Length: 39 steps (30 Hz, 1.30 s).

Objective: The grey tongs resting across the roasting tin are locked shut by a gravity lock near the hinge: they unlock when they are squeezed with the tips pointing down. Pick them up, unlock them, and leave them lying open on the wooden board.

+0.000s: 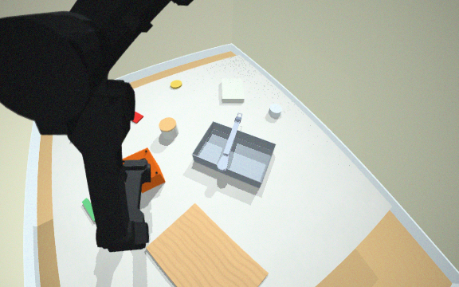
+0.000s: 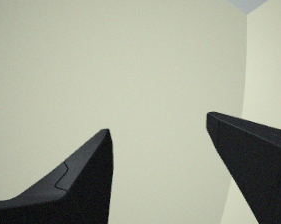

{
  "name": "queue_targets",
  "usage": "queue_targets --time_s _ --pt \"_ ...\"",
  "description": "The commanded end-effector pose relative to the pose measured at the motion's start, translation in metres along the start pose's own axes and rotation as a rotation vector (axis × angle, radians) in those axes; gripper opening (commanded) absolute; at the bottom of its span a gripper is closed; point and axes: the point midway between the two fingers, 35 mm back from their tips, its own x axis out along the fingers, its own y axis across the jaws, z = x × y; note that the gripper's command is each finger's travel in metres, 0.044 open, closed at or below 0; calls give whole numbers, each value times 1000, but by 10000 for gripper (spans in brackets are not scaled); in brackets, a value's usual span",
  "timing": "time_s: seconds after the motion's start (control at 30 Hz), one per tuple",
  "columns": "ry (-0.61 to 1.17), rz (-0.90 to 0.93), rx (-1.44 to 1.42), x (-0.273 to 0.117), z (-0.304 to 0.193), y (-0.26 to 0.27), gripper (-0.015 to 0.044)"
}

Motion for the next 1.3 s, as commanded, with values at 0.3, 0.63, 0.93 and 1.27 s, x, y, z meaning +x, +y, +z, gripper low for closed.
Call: queue_targets --time_s 0.3,0.63,0.93,1.27 --pt "171 270 -53 36 -34 140 260" --pt "461 549 -101 31 -109 281 260" --pt "821 743 -177 -17 -204 389 260" --pt "1271 881 -371 -122 -320 466 260"
